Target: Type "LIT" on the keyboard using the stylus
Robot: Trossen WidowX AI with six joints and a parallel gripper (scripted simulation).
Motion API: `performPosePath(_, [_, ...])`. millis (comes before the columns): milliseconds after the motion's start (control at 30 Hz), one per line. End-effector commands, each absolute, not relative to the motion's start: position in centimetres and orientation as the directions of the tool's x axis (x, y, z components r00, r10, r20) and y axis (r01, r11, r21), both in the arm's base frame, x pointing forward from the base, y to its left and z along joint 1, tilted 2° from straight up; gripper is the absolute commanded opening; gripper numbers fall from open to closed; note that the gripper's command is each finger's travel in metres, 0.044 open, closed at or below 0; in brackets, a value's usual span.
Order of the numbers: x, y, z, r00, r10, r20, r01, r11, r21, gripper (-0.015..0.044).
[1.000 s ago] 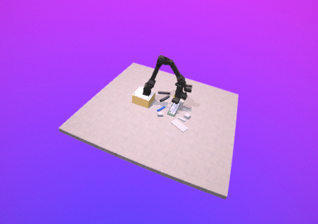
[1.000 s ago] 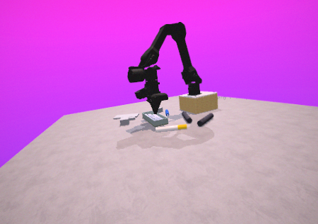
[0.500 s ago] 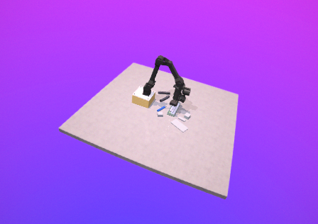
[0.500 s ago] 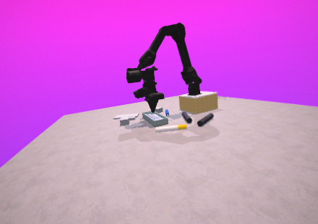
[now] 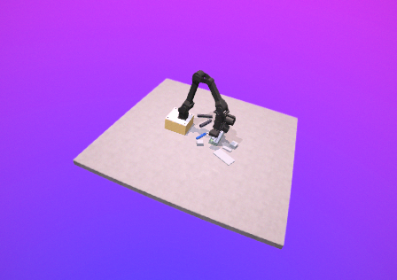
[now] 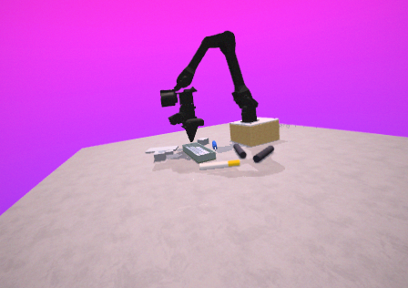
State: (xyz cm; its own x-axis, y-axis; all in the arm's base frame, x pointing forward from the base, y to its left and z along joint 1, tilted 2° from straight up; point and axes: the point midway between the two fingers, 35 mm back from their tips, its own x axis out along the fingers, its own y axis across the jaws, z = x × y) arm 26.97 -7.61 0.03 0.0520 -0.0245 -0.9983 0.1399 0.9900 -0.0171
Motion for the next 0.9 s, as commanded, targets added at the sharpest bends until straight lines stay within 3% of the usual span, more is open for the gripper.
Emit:
performPosePath(0, [26.9, -7.5, 0.1, 0.059, -0.021, -0.998, 0.136, 0.991, -0.013, 0.0])
performPosePath(133, [24.6, -4.8, -0.1, 0.057, -0.019, -0.998, 0.136, 0.991, -0.011, 0.0])
performPosePath(500, [24.5, -4.5, -0.1, 0.057, -0.019, -0.998, 0.136, 0.991, -0.011, 0.0])
performPosePath(867, [25.5, 2.8, -0.1, 0.058, -0.013, -0.998, 0.136, 0.991, -0.005, 0.0])
